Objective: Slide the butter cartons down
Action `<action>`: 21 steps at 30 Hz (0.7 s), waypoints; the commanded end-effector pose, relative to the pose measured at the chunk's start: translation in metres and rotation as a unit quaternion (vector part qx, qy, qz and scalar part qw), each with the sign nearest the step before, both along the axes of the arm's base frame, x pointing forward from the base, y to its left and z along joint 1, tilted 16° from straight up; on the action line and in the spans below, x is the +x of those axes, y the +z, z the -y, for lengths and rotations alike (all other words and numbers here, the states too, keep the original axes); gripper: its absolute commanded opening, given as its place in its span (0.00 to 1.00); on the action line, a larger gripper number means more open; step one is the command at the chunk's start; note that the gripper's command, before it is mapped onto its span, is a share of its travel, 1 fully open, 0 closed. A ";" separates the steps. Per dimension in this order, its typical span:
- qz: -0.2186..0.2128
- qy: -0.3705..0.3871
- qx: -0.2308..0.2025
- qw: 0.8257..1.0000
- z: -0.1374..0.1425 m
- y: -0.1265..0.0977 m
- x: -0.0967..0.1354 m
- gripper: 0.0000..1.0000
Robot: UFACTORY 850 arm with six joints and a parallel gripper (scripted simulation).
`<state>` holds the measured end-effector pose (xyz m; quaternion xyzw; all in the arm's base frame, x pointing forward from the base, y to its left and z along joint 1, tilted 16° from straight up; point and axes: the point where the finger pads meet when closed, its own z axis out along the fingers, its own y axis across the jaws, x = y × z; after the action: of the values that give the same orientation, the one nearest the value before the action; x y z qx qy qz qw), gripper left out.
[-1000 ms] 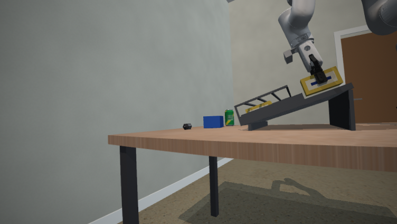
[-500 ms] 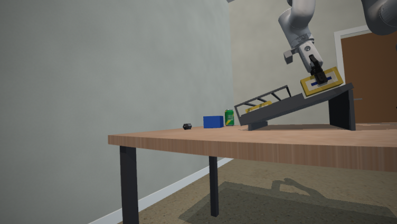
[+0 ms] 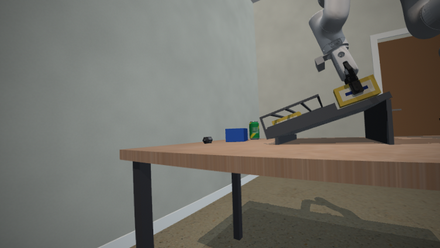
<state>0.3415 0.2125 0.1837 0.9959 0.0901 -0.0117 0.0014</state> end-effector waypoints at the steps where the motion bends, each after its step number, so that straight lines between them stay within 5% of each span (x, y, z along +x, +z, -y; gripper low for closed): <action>1: 0.001 0.000 0.000 1.000 0.000 0.001 0.000 0.00; 21: 0.001 0.000 0.000 1.000 -0.001 -0.002 0.000 0.00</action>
<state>0.3412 0.2130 0.1811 0.9959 0.0901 -0.0117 0.0014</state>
